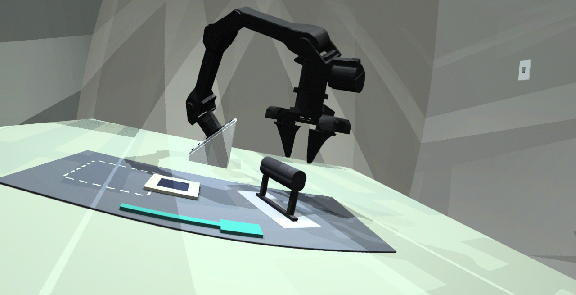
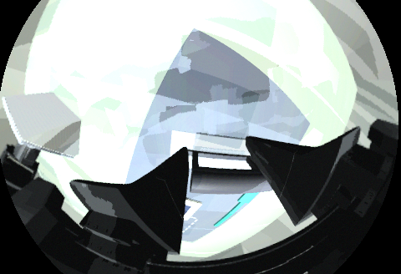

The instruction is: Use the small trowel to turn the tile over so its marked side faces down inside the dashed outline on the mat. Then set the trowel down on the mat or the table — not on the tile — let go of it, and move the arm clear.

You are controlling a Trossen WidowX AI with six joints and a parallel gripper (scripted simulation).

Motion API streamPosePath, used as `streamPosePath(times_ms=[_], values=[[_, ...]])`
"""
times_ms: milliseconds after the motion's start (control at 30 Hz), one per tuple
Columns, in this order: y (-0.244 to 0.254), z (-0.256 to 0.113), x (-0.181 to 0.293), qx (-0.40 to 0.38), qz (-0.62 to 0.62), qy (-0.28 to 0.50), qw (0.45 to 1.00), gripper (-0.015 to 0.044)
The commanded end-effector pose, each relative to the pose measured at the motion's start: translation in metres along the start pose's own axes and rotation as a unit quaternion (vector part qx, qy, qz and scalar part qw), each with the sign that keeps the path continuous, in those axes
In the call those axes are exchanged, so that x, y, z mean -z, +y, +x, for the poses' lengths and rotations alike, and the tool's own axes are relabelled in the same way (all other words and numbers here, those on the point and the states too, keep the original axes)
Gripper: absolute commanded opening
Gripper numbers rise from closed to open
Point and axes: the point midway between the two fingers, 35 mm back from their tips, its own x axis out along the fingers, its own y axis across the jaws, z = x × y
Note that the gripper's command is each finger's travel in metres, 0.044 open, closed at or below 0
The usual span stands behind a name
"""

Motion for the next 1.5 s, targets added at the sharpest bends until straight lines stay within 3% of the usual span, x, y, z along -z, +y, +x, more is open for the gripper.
streamPosePath(times_ms=[0,700,1467], values=[[-0.003,-0.003,0.007,0.002,0.085,0.001,0.996,0.0270],[-0.013,-0.010,0.033,0.002,0.432,0.002,0.902,0.0270],[-0.019,-0.016,0.064,0.002,0.747,0.004,0.664,0.0270]])
